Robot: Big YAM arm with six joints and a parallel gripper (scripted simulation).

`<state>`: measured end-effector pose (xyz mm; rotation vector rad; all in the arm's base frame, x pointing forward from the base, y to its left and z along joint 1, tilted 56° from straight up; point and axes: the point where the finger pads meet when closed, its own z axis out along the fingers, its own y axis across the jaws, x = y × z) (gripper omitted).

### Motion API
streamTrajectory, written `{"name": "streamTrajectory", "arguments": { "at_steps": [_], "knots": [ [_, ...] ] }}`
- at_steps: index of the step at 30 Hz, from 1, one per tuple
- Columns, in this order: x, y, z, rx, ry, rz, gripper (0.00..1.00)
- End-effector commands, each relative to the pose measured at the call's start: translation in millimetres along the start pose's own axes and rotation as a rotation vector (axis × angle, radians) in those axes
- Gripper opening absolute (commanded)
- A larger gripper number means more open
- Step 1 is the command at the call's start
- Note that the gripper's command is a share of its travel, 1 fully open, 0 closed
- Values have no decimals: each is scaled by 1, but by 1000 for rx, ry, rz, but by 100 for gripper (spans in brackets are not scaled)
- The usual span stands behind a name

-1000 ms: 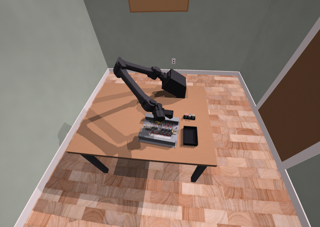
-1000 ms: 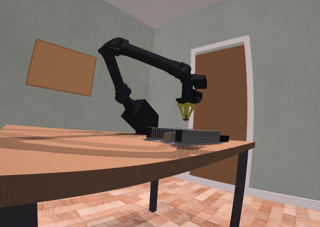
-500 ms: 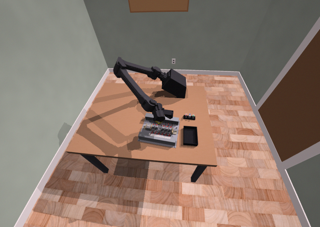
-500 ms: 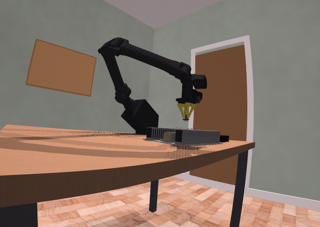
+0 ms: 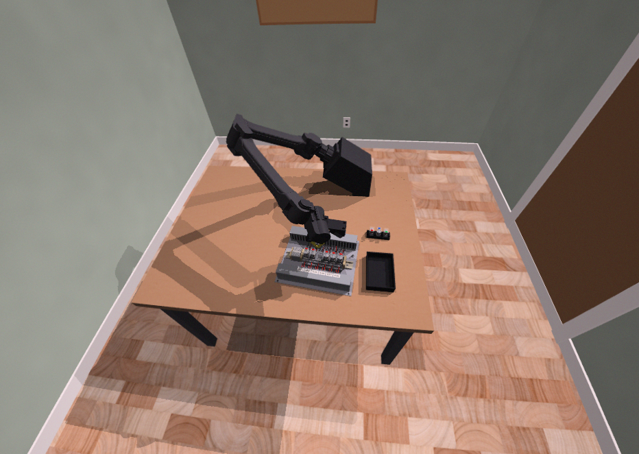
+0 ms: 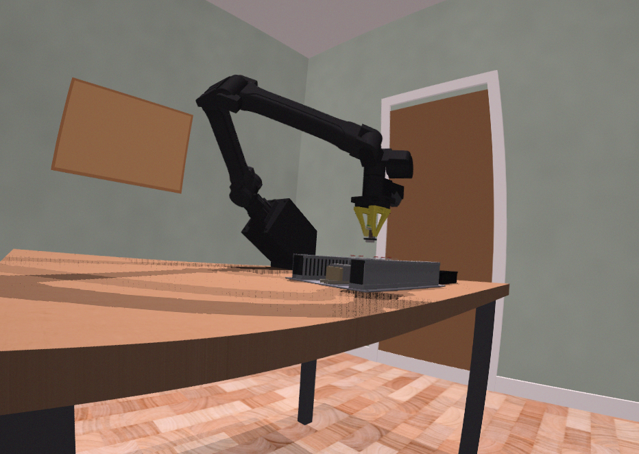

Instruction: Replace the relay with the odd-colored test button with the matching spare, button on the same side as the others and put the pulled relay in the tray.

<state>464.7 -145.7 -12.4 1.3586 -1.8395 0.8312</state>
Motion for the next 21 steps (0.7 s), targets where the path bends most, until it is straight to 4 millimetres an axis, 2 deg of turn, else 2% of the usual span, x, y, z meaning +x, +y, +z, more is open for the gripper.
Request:
{"name": "streamTrajectory", "arguments": {
  "at_steps": [1, 21],
  "knots": [
    [-13, -14, -23, 44, -14, 1, 0],
    [-15, -9, -21, 41, -11, -12, 0]
  ]
}}
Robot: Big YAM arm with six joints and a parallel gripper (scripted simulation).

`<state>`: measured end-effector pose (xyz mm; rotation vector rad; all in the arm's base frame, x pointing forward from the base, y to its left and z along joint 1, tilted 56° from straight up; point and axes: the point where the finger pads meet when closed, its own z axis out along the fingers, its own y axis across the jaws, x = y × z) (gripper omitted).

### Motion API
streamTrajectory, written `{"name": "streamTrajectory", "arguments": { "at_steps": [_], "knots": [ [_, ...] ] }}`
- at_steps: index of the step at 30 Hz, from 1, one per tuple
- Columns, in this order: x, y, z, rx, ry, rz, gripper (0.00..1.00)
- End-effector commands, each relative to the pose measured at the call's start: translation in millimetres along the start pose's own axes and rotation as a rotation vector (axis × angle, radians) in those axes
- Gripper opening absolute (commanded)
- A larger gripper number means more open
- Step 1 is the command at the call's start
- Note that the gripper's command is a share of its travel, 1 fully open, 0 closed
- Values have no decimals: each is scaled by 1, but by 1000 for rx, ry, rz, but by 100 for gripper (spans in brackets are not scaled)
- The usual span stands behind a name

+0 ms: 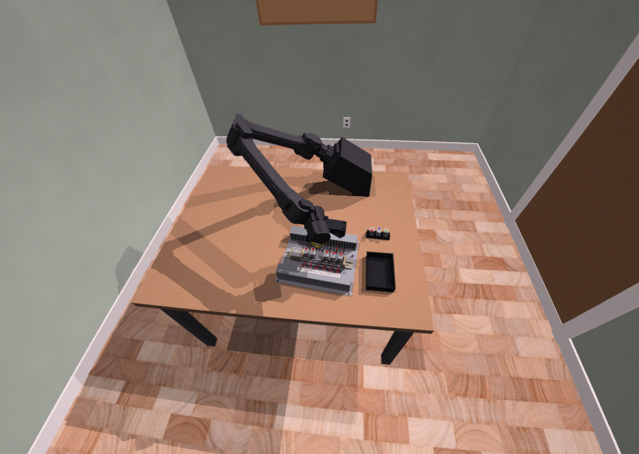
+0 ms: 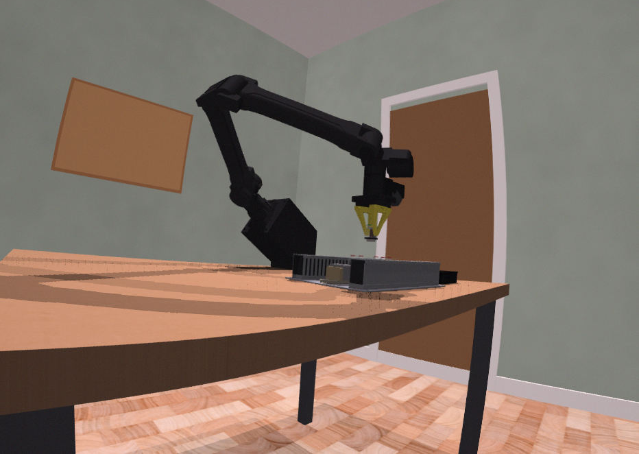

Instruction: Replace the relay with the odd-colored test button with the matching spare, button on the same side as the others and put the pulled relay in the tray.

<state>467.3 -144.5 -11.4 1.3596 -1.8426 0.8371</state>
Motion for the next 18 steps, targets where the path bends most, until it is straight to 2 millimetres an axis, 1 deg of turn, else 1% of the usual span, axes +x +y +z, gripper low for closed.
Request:
{"name": "streamTrajectory", "arguments": {
  "at_steps": [1, 18],
  "knots": [
    [-15, -6, -19, 36, -10, -16, 0],
    [-18, -9, -20, 38, -11, -9, 0]
  ]
}}
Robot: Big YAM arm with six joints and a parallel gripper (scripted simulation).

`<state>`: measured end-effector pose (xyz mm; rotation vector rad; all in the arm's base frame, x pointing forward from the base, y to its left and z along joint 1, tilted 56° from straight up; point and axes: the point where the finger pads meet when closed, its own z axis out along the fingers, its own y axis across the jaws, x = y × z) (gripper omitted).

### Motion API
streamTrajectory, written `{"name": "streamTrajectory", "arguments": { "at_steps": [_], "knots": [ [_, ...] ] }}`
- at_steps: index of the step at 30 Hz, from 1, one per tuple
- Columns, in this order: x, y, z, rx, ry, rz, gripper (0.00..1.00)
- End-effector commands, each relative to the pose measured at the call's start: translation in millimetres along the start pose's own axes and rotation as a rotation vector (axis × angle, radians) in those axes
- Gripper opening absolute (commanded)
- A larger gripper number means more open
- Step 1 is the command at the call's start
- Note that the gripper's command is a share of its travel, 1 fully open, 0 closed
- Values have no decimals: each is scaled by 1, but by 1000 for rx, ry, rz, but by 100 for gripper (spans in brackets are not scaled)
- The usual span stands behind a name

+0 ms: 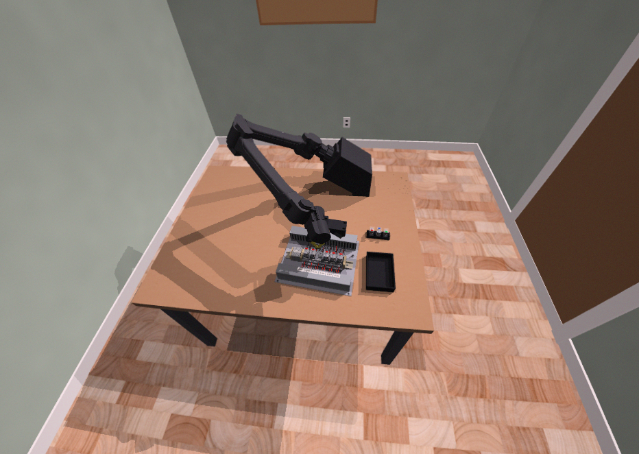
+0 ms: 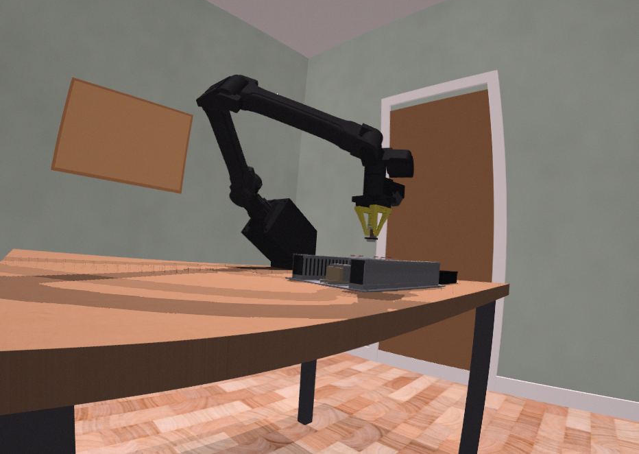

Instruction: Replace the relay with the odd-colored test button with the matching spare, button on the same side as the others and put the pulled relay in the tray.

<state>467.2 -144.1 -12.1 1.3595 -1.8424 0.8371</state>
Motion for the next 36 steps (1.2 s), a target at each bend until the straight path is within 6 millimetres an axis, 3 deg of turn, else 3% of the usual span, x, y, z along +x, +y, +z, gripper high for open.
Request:
{"name": "streamTrajectory", "arguments": {
  "at_steps": [1, 9, 20, 22, 36],
  "knots": [
    [-18, -10, -21, 39, -12, -7, 0],
    [-30, -12, -22, 40, -13, -4, 0],
    [-77, -14, -24, 40, -14, -3, 0],
    [-77, -14, -24, 40, -14, -3, 0],
    [-164, -16, -26, 41, -15, -2, 0]
  ]
}}
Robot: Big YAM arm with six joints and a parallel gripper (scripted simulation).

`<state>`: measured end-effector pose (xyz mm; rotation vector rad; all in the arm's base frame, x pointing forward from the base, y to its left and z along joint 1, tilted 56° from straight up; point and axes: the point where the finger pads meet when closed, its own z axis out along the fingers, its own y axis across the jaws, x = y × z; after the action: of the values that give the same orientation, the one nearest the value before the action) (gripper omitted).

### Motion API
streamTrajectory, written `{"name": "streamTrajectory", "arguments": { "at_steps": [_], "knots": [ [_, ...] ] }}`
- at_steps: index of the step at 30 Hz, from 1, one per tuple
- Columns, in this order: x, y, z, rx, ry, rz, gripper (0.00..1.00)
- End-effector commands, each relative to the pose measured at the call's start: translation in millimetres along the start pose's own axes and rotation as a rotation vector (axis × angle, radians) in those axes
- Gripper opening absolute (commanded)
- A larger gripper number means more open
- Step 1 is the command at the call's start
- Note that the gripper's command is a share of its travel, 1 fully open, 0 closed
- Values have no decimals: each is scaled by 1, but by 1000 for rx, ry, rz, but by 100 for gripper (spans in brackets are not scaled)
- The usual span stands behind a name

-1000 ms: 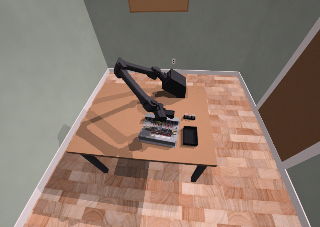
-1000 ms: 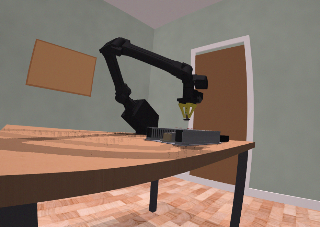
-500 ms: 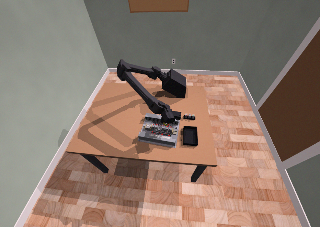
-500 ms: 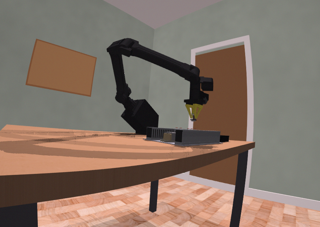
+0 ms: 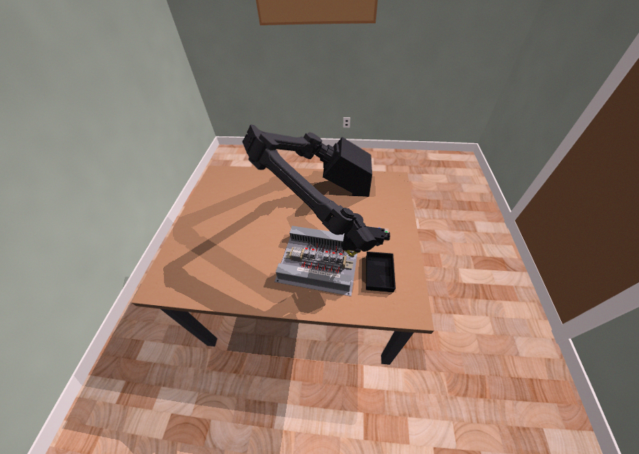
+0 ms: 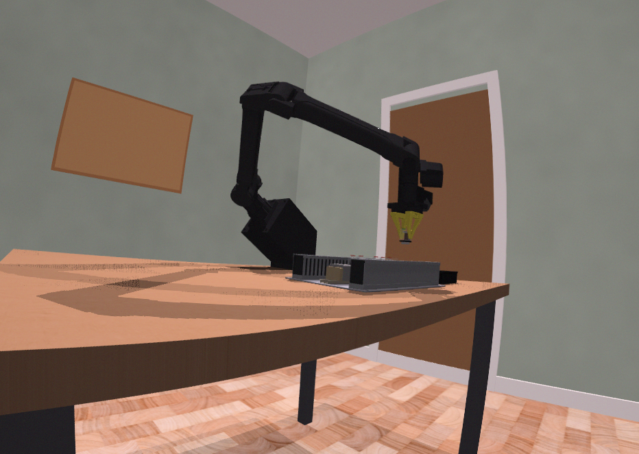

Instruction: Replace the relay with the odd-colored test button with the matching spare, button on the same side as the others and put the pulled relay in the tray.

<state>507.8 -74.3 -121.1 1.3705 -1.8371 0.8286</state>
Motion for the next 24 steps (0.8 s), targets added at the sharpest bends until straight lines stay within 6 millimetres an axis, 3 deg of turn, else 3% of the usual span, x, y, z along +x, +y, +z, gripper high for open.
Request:
{"name": "streamTrajectory", "arguments": {
  "at_steps": [1, 3, 16, 24],
  "knots": [
    [-35, -5, -24, 42, -11, 8, 0],
    [-35, -5, -24, 42, -11, 8, 0],
    [-106, -7, -25, 42, -12, 9, 0],
    [-125, -8, -26, 43, -12, 9, 0]
  ]
}}
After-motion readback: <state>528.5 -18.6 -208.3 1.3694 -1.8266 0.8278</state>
